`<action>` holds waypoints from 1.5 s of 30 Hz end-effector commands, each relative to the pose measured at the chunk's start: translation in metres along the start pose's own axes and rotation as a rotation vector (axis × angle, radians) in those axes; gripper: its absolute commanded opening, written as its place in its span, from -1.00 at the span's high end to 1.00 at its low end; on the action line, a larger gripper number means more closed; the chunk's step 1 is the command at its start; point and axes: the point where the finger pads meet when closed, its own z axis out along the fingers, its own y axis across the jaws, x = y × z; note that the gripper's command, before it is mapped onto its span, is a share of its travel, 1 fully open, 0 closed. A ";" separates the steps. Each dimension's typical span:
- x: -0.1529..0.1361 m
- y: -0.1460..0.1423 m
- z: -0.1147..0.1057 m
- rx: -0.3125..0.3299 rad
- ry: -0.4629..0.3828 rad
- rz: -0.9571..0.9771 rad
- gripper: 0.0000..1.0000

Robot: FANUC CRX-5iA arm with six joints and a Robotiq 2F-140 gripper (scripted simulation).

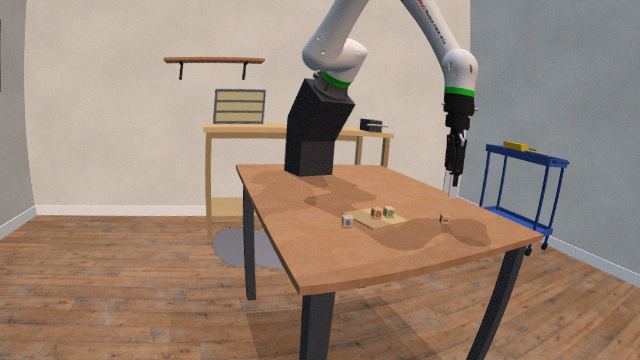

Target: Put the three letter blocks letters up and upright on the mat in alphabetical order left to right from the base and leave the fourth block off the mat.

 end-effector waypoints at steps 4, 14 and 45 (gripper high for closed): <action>0.000 0.000 0.000 0.000 0.000 0.000 0.26; 0.000 0.000 0.003 0.001 0.003 0.001 0.26; 0.001 0.001 0.040 0.002 0.006 0.002 0.26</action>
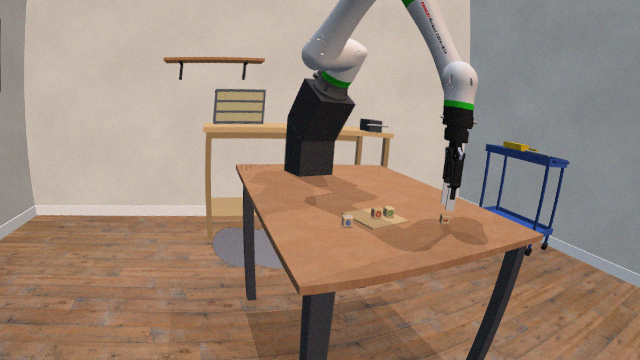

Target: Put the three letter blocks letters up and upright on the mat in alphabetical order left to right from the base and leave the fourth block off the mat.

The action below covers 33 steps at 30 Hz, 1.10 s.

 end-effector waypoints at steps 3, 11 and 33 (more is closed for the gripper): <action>0.000 0.000 0.006 0.000 0.000 0.000 0.26; 0.000 0.000 0.011 0.000 0.000 0.000 0.26; 0.000 0.000 0.015 0.000 0.000 0.000 0.26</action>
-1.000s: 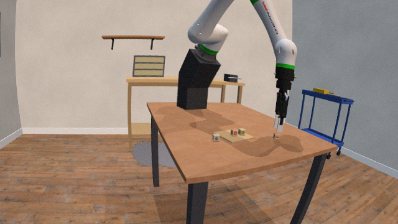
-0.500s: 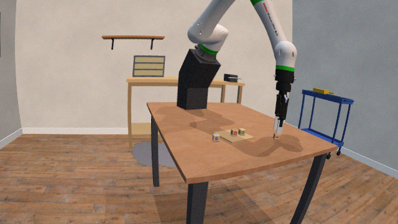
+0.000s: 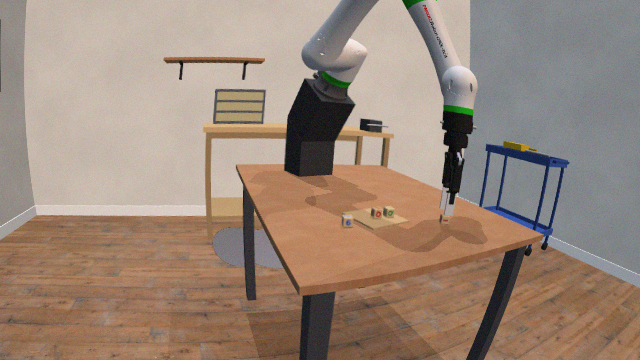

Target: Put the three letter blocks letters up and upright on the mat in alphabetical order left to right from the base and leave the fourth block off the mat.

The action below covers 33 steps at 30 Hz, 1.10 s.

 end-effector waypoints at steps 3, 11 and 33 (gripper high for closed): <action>0.000 0.000 0.002 0.000 0.000 0.000 0.26; 0.000 0.000 0.012 0.000 0.000 0.000 0.26; 0.000 0.000 0.032 0.000 0.000 0.000 0.26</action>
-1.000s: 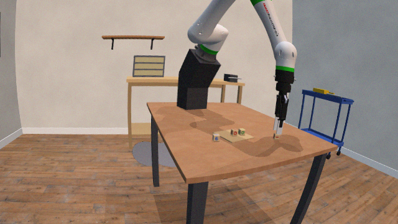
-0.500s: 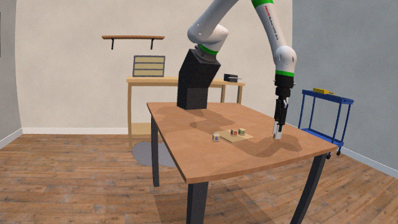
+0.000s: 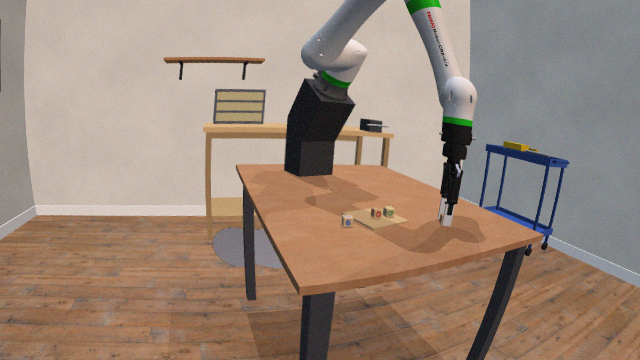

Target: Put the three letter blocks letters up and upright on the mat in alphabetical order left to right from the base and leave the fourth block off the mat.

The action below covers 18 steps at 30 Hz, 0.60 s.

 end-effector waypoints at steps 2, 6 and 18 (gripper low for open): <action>0.000 0.000 0.000 0.000 0.000 0.000 0.26; 0.000 0.000 0.000 0.000 0.000 0.000 0.50; 0.000 0.000 0.000 0.000 0.000 0.000 0.50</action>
